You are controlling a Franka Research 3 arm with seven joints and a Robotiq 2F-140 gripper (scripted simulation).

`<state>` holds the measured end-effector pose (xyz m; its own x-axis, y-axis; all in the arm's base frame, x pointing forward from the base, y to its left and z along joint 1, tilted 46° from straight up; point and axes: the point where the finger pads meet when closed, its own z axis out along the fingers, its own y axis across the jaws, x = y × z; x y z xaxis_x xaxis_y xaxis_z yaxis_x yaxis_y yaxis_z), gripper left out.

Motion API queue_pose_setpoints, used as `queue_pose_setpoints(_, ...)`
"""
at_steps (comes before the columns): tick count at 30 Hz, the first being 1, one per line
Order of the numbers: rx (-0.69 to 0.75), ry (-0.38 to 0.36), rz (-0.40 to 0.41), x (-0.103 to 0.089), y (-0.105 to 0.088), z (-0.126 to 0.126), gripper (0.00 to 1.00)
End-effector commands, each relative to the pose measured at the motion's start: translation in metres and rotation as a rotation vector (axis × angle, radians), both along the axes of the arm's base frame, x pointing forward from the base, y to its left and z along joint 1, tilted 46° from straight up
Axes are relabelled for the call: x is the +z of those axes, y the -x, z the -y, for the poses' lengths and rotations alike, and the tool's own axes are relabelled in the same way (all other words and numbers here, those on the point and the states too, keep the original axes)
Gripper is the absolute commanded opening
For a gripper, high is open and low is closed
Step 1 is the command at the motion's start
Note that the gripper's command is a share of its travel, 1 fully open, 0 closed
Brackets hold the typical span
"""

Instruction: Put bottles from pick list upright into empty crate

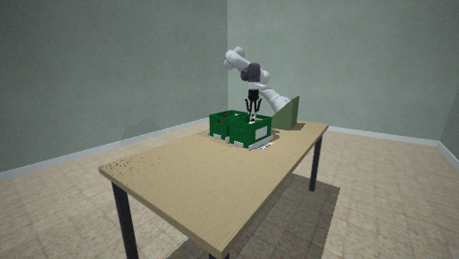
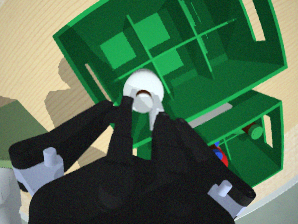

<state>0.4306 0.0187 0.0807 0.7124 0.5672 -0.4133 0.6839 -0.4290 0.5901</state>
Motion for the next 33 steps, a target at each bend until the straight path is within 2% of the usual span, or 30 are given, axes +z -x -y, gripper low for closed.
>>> queue_pose_setpoints(1,0.004,-0.004,0.007,0.0001,-0.0017,-0.0024,0.00)
queue_pose_setpoints(21,0.004,-0.004,0.007,0.0001,-0.0017,-0.0024,0.00)
queue_pose_setpoints(22,0.004,-0.004,0.007,-0.0014,-0.0021,-0.0009,0.38)
queue_pose_setpoints(33,0.004,-0.004,0.007,-0.0014,-0.0021,-0.0009,0.38)
